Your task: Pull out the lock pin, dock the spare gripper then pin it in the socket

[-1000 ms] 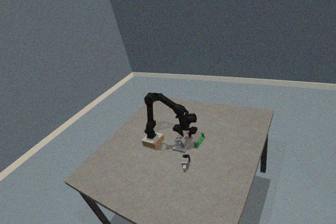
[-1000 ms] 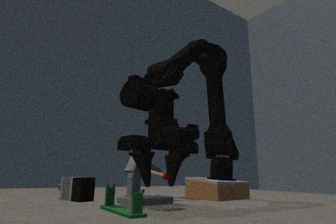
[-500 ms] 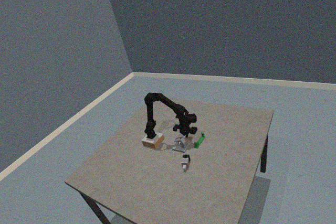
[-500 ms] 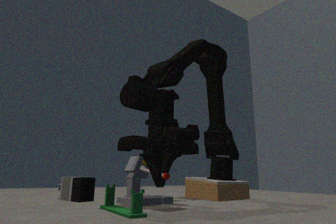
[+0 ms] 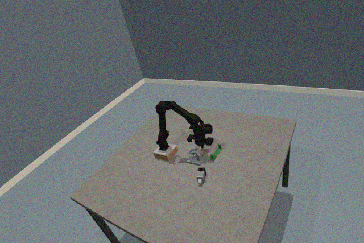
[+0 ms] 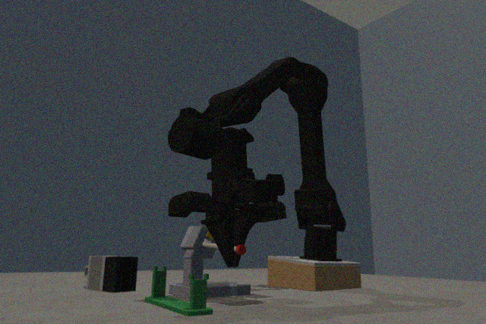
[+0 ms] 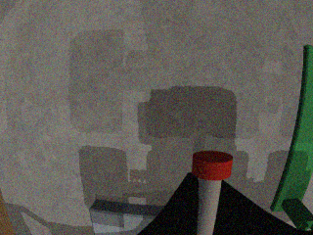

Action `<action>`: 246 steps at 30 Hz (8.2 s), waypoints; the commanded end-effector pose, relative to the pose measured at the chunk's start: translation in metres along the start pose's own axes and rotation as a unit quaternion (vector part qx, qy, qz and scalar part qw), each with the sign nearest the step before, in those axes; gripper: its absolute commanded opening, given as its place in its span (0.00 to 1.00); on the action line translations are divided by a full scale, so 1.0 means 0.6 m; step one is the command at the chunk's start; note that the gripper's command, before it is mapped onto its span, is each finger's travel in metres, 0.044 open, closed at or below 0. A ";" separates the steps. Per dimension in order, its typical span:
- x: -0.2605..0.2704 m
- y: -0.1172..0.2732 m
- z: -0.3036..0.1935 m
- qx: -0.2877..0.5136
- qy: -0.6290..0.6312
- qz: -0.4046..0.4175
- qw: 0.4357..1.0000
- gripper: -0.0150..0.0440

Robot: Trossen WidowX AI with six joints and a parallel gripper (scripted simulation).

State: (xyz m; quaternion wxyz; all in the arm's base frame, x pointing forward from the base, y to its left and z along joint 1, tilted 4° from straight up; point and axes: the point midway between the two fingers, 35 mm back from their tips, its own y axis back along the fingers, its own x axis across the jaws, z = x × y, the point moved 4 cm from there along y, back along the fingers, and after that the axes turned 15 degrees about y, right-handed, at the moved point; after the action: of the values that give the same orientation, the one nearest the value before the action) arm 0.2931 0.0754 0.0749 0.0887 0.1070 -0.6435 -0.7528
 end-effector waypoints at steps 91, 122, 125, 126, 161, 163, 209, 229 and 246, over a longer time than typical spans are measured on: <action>-0.037 0.017 0.116 -0.037 0.000 0.003 0.999 0.25; -0.040 0.052 0.124 -0.038 -0.003 0.013 0.999 0.25; -0.056 0.055 0.125 -0.038 -0.007 0.012 0.999 0.25; -0.061 0.056 0.126 -0.038 -0.008 0.012 0.999 0.25; -0.223 0.064 0.138 -0.038 -0.047 0.003 0.998 0.25; -0.223 0.062 0.138 -0.038 -0.047 0.003 0.998 0.25; -0.221 -0.051 0.129 -0.040 -0.046 -0.002 0.998 0.25; -0.221 -0.052 0.129 -0.040 -0.043 -0.002 0.998 0.59; -0.217 0.009 0.133 -0.038 -0.047 0.005 0.998 0.59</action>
State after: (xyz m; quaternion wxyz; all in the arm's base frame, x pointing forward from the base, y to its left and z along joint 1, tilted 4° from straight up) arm 0.3965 0.1861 0.0900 0.0666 0.0643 -0.6182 -0.7805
